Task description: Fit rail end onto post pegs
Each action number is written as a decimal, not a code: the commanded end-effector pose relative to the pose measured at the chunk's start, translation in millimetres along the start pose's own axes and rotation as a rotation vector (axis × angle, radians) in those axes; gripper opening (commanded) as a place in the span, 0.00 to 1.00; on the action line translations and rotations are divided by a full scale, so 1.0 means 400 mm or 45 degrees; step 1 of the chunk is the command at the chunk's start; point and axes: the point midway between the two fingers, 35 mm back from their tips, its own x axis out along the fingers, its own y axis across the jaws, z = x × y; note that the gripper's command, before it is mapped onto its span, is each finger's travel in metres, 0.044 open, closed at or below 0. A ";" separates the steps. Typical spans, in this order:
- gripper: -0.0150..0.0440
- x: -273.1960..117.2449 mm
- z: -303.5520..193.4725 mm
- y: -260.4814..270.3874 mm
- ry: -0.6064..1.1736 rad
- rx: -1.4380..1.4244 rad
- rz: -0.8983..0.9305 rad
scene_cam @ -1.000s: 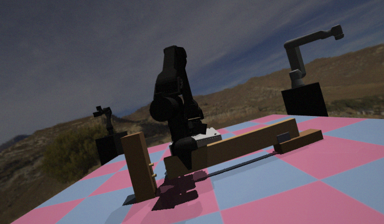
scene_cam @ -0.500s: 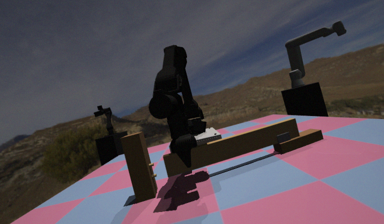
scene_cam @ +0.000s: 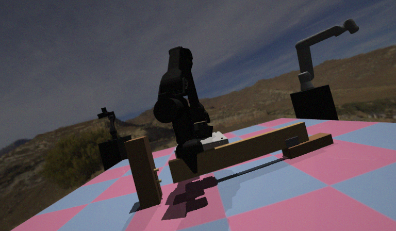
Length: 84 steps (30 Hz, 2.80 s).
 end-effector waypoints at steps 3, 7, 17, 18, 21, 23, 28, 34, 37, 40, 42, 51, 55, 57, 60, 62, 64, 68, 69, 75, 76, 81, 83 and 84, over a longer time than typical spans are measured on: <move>0.25 -0.003 0.000 -0.001 0.000 -0.001 -0.006; 0.25 -0.004 0.000 -0.001 0.000 -0.001 -0.006; 0.25 -0.002 0.000 0.000 0.000 -0.001 -0.006; 0.25 -0.001 0.000 0.001 0.000 -0.001 -0.006; 0.25 -0.001 0.000 0.001 0.000 -0.001 -0.006; 0.25 -0.001 0.000 0.001 0.000 -0.001 -0.006; 0.25 -0.001 -0.003 0.001 0.000 -0.001 -0.006; 0.25 -0.002 -0.008 0.002 0.000 -0.001 -0.006; 0.25 -0.003 -0.011 0.002 0.000 -0.001 -0.006; 0.25 -0.003 -0.013 0.002 0.000 -0.001 -0.006; 0.25 -0.004 -0.014 0.002 0.000 -0.001 -0.006; 0.25 -0.005 -0.021 0.001 0.001 -0.001 -0.006; 0.25 -0.005 -0.025 0.001 0.001 -0.001 -0.006; 0.25 -0.005 -0.026 0.001 0.001 -0.001 -0.006; 0.25 -0.005 -0.029 0.000 0.001 -0.001 -0.006; 0.25 -0.004 -0.030 0.000 0.001 -0.001 -0.006; 0.25 -0.004 -0.032 0.000 0.001 -0.001 -0.006; 0.25 -0.004 -0.035 0.000 0.001 -0.001 -0.006; 0.25 -0.004 -0.035 0.000 0.001 -0.001 -0.006; 0.25 -0.004 -0.040 -0.001 0.001 -0.001 -0.006; 0.25 -0.004 -0.041 -0.001 0.001 -0.001 -0.006; 0.25 -0.005 -0.045 -0.001 0.002 -0.001 -0.006; 0.25 -0.005 -0.046 -0.001 0.002 -0.001 -0.006; 0.25 -0.005 -0.047 -0.001 0.002 -0.001 -0.006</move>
